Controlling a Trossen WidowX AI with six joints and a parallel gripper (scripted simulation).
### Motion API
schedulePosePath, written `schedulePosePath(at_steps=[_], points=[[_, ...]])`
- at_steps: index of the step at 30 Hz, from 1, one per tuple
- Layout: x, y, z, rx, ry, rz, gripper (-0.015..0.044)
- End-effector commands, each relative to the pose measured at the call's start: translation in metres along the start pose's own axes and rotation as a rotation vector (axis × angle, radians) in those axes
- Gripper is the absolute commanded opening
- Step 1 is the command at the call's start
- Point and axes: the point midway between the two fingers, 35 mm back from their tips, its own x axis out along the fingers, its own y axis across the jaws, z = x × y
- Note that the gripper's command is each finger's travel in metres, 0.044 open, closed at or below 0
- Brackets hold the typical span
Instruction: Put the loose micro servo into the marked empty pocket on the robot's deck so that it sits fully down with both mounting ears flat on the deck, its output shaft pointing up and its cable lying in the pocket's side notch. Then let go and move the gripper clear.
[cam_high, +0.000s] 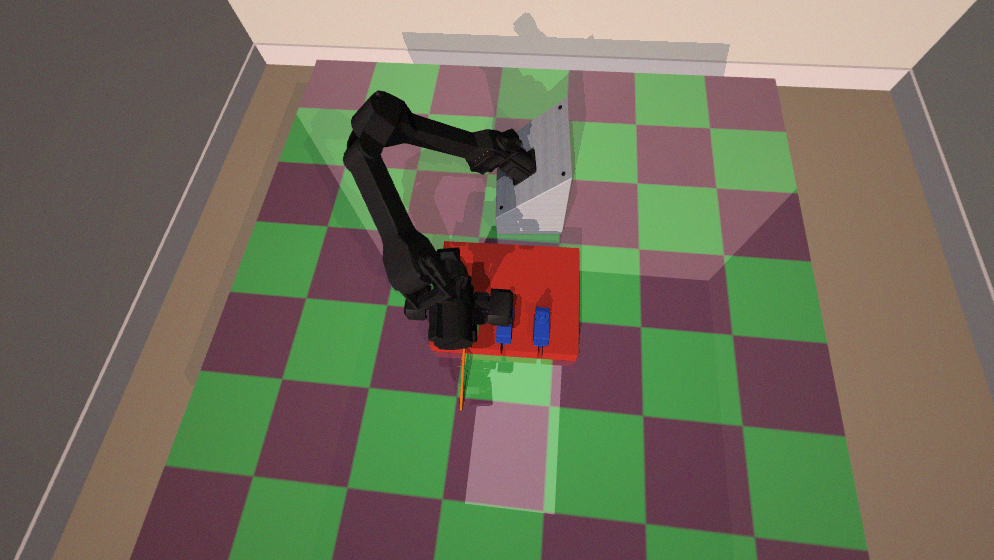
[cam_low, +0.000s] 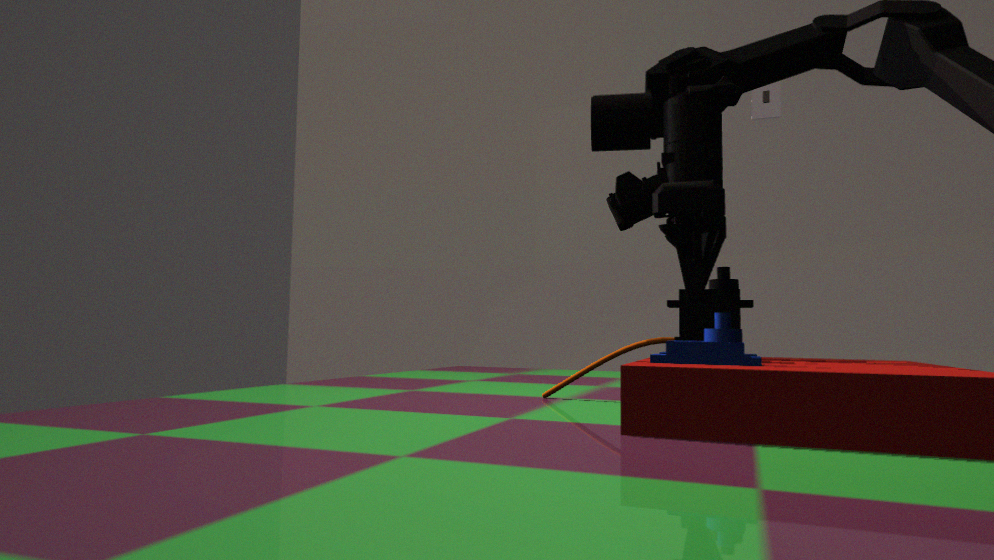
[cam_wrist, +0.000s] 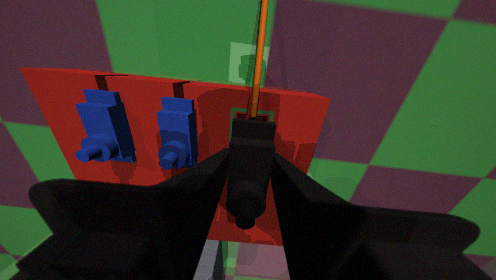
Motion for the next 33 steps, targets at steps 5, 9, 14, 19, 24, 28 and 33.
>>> schedulePosePath(at_steps=[5, 9, 14, 19, 24, 28, 33], points=[[0.001, 0.001, 0.0, -0.006, -0.002, -0.003, 0.0], [0.002, 0.001, 0.0, -0.006, -0.002, -0.003, 0.0], [0.006, 0.001, 0.0, -0.006, -0.002, -0.003, 0.0], [0.011, 0.001, 0.0, -0.006, -0.002, -0.003, 0.0], [0.015, 0.0, 0.0, -0.006, -0.002, -0.003, 0.0], [0.018, 0.0, 0.0, -0.006, -0.002, -0.003, 0.0], [0.023, 0.0, 0.0, -0.006, -0.002, -0.004, 0.0]])
